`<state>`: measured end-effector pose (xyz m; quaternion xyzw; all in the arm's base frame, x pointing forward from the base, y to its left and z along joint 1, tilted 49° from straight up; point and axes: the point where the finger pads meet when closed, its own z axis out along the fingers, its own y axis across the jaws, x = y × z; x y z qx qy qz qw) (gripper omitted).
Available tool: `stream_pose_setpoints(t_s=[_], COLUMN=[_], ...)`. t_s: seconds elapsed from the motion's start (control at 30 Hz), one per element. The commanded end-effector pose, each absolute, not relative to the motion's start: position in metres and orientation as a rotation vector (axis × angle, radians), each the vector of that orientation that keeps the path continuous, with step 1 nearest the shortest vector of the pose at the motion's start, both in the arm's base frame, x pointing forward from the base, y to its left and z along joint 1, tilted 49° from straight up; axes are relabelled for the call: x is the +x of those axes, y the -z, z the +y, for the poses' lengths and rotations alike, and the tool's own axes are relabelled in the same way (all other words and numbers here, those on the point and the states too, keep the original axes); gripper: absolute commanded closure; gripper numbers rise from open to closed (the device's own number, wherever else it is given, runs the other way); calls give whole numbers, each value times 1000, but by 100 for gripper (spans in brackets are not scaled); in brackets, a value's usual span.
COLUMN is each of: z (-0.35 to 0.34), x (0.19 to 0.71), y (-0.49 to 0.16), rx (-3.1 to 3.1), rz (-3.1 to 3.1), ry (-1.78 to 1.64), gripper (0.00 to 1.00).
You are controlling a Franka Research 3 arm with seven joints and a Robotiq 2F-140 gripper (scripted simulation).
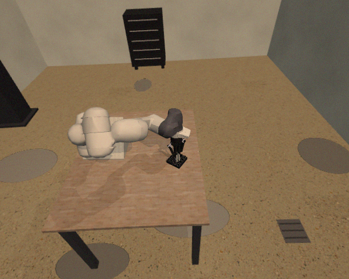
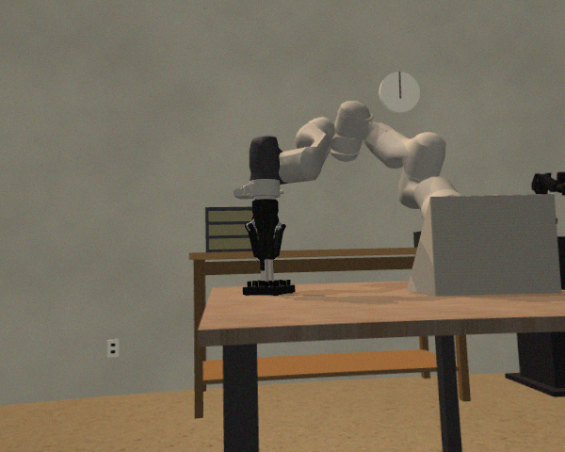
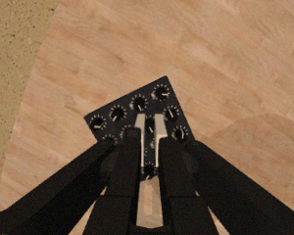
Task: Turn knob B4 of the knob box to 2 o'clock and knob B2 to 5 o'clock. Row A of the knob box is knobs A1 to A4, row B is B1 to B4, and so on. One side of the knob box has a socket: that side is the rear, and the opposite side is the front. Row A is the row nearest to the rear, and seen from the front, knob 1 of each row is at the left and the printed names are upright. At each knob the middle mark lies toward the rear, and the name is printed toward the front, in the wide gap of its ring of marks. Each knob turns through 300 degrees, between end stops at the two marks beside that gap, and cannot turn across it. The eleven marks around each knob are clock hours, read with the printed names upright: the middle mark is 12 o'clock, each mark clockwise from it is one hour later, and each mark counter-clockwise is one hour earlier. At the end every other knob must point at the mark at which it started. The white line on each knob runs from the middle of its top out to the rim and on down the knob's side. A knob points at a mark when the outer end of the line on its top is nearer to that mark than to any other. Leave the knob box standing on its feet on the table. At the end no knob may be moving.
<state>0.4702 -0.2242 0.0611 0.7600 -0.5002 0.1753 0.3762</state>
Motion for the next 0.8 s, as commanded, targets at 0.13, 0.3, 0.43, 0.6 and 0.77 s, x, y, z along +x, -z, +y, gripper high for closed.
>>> stream_pose_setpoints(t_s=[0.13,0.3,0.43,0.6,0.77], z=[-226,-226,-226,-226,-226], x=[470,470,470,470,470], y=[-61,-61,-61,-61,-61], rx=[1814,1766,1746,1677,1623], rz=[-1491,-1561,-1589,-1680,-1747], ry=[-561,-596,-610,-655,-690], gripper=[95,95,95,95,95])
